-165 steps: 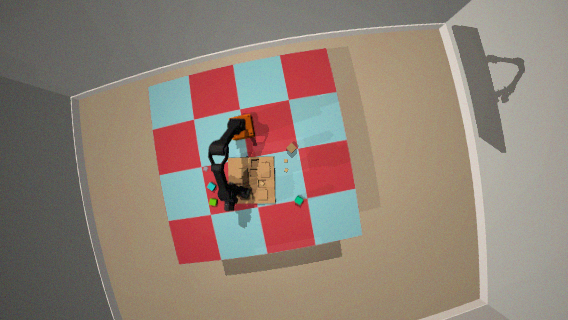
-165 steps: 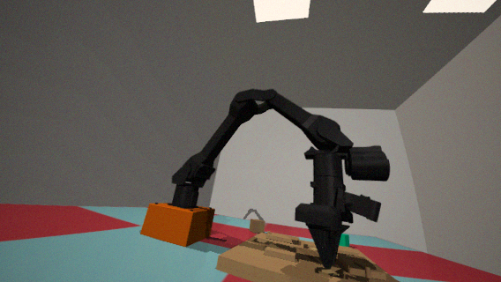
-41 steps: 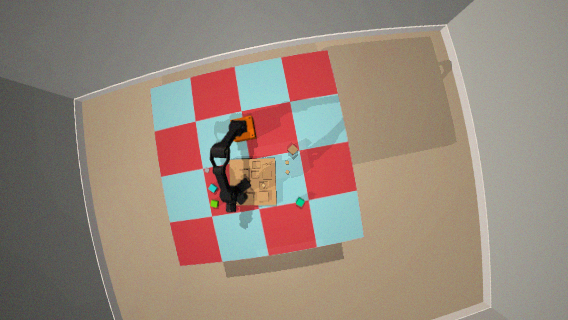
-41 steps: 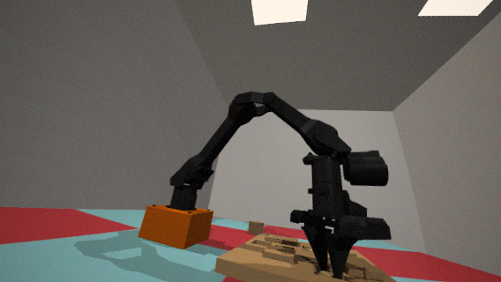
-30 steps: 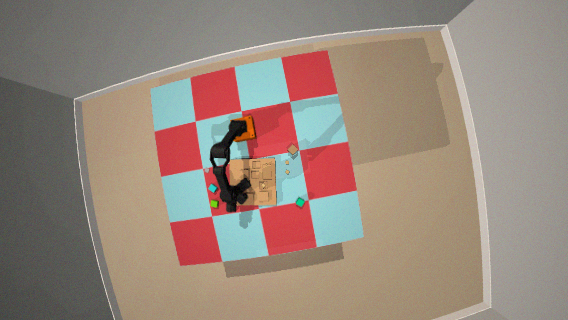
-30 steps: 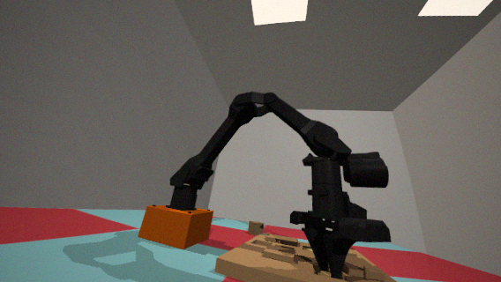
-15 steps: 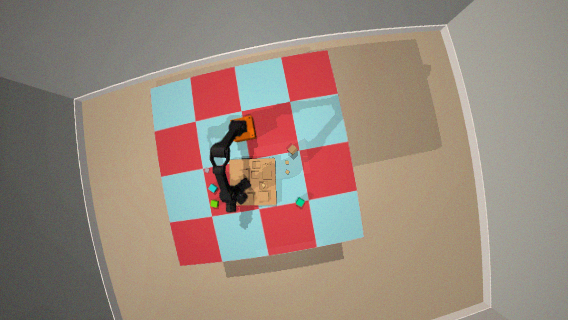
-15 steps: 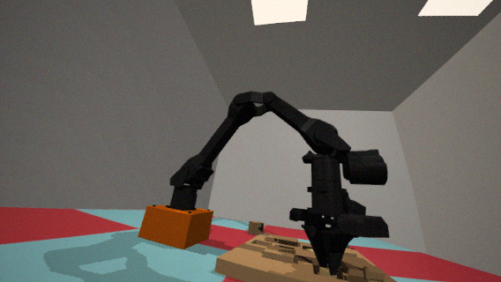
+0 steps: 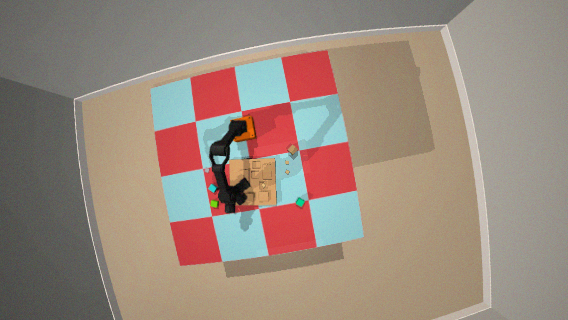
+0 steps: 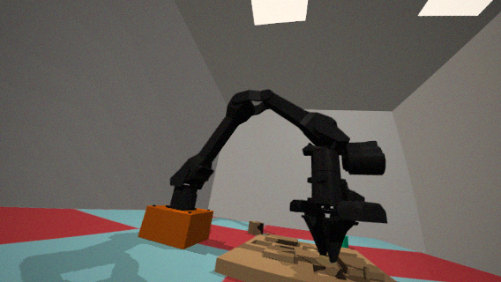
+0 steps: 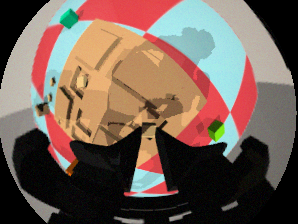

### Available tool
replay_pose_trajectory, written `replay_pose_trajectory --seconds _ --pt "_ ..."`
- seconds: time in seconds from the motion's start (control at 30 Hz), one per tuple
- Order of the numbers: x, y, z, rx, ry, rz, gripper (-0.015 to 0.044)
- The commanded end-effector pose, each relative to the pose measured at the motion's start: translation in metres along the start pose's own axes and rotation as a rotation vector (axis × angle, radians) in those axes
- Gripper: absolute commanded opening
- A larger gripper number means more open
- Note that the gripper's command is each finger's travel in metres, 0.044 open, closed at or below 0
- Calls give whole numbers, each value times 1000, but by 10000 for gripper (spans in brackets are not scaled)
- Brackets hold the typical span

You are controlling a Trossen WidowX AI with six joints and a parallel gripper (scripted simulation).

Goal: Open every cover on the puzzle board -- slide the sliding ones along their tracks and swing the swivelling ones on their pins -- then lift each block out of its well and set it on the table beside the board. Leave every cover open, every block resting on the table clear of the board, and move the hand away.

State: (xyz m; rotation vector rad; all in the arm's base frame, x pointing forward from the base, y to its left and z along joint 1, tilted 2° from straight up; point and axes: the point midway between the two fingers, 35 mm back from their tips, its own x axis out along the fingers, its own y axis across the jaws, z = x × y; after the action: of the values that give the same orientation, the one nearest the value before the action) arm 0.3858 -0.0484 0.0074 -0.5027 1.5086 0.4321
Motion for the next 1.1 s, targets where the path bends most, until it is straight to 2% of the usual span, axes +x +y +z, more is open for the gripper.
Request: replay_pose_trajectory --seconds 0.0,0.4,1.07 --pt "-7 -1 1 1 -4 -5 80" --pt "-21 -1 1 0 -2 -4 80" --pt "-69 -1 0 0 -2 -4 80"
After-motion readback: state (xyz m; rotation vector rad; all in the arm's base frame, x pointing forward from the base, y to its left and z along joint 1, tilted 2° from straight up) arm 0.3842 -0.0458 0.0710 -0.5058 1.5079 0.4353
